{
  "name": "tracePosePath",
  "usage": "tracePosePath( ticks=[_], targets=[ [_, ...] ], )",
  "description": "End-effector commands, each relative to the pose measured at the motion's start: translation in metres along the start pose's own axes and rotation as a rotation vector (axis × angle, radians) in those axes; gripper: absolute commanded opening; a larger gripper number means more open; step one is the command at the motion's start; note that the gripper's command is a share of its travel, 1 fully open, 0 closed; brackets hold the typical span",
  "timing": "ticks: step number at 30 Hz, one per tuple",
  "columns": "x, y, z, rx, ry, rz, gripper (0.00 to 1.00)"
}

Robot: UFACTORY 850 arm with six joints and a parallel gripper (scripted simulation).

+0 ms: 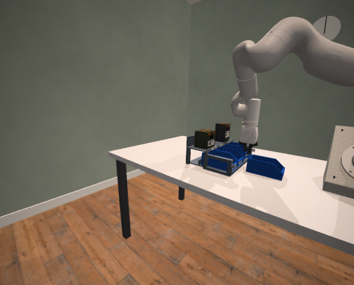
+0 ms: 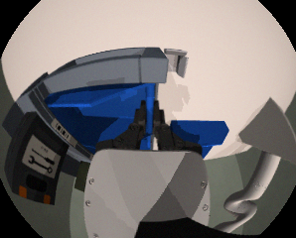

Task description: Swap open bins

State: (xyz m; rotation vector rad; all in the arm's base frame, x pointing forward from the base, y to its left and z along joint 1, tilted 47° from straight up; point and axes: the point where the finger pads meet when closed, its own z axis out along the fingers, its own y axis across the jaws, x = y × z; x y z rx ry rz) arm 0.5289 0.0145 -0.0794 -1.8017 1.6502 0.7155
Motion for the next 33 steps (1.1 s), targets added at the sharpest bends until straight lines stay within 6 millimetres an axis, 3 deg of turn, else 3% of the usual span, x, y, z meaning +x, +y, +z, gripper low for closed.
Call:
tracePosePath(
  ticks=[1, 21, 33],
  targets=[
    [0.0, 0.003, -0.001, 0.002, 0.001, -0.001, 0.0],
    [0.0, 0.031, -0.001, 0.002, 0.001, -0.001, 0.0],
    [0.0, 0.066, -0.001, 0.002, 0.001, -0.001, 0.0]
  ],
)
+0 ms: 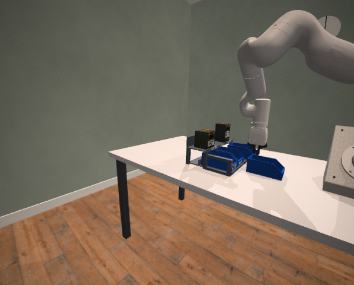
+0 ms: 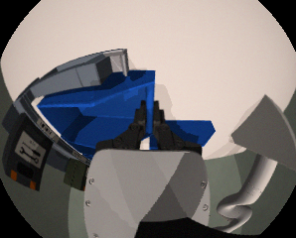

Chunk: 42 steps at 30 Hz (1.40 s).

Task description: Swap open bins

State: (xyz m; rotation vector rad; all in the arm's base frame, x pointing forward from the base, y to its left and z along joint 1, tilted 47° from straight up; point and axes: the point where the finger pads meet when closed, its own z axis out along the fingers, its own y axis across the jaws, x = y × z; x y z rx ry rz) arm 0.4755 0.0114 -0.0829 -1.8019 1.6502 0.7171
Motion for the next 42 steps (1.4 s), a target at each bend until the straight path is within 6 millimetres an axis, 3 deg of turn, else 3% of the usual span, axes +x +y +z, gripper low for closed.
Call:
tracePosePath(
  ticks=[1, 20, 42],
  targets=[
    [0.0, 0.016, -0.001, 0.003, 0.001, -0.001, 0.0],
    [0.0, 0.066, -0.001, 0.003, 0.001, -0.001, 0.0],
    [0.0, 0.096, -0.001, 0.003, 0.001, -0.001, 0.0]
  ],
)
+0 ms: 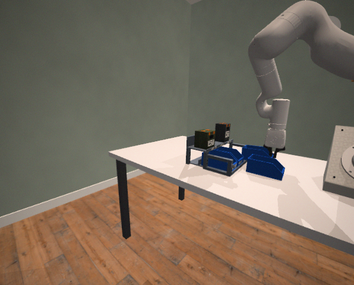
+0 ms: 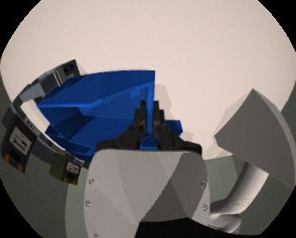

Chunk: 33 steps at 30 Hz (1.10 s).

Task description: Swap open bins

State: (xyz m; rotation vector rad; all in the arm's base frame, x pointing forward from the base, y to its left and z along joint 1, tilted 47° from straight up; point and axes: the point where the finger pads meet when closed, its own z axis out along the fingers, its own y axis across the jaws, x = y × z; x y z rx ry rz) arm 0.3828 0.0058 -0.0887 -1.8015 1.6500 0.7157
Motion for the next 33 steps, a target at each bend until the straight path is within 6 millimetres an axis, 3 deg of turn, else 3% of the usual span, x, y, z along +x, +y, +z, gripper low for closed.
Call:
tracePosePath(
  ticks=[1, 33],
  targets=[
    [0.0004, 0.0036, -0.0006, 0.002, 0.001, -0.001, 0.0],
    [0.0004, 0.0075, -0.0006, 0.002, 0.001, -0.001, 0.0]
  ],
)
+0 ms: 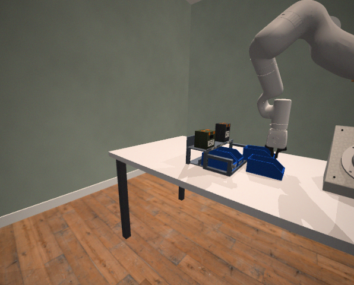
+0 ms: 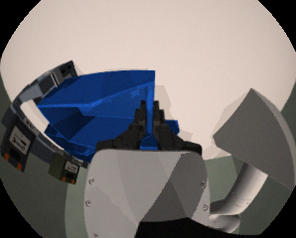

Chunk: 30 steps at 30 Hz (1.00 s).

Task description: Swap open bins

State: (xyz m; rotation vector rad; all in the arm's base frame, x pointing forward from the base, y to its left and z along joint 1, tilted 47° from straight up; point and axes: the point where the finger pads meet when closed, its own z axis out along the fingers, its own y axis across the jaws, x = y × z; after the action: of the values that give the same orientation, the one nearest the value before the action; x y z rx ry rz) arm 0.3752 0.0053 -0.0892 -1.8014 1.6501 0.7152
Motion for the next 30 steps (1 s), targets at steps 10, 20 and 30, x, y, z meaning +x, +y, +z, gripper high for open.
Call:
tracePosePath(
  ticks=[10, 20, 30],
  targets=[
    [0.0, 0.009, -0.001, 0.001, 0.001, 0.0, 0.0],
    [0.0, 0.021, -0.001, 0.001, 0.001, 0.0, 0.0],
    [0.0, 0.032, -0.001, 0.001, 0.001, 0.0, 0.0]
  ],
)
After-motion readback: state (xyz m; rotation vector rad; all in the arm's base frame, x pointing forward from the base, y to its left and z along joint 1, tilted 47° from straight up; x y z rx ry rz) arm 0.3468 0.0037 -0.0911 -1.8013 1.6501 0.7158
